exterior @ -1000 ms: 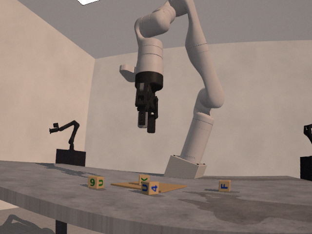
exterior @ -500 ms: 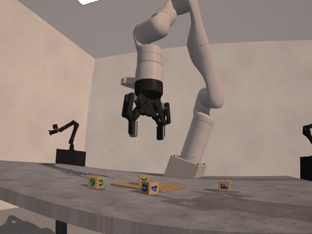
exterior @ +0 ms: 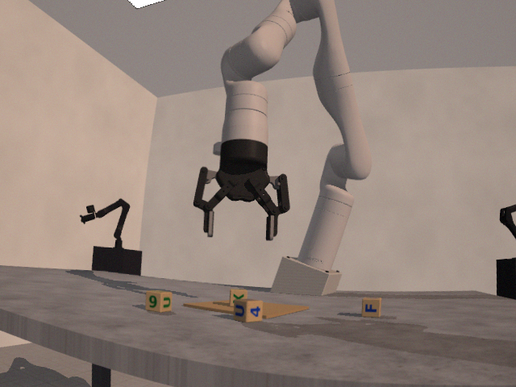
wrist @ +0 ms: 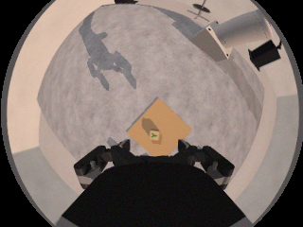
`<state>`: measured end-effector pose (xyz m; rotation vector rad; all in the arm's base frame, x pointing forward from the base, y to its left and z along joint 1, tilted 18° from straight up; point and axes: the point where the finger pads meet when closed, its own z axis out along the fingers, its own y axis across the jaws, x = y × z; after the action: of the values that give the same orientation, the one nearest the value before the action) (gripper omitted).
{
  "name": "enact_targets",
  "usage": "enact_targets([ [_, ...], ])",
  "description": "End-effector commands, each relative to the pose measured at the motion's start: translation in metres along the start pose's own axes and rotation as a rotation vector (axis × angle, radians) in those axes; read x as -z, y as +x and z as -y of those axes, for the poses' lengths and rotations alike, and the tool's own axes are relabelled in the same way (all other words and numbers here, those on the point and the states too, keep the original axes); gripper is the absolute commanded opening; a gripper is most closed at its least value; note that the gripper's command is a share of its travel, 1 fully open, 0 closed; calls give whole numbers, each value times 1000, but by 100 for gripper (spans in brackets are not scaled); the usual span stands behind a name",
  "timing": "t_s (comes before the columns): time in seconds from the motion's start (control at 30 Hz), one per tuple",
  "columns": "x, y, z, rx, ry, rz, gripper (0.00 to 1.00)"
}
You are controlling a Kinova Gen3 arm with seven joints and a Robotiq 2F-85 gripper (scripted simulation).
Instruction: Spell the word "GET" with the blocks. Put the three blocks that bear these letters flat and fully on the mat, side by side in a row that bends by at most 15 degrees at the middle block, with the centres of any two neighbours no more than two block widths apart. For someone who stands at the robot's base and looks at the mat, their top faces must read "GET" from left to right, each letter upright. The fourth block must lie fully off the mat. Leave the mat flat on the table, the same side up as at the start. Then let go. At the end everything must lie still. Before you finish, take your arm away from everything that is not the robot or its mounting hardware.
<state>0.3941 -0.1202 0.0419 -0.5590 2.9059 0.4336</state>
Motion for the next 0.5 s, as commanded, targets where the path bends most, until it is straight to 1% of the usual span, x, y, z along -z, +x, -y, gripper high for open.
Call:
enact_targets([
  [0.0,-2,-3,-2,-19,2,-4,100],
  [0.2,-4,-2,-1,-114,9,-4,100],
  [0.43,-4,-2,0,-136,10,-3,100],
  [0.47,-4,-2,0,-136,10,-3,62],
])
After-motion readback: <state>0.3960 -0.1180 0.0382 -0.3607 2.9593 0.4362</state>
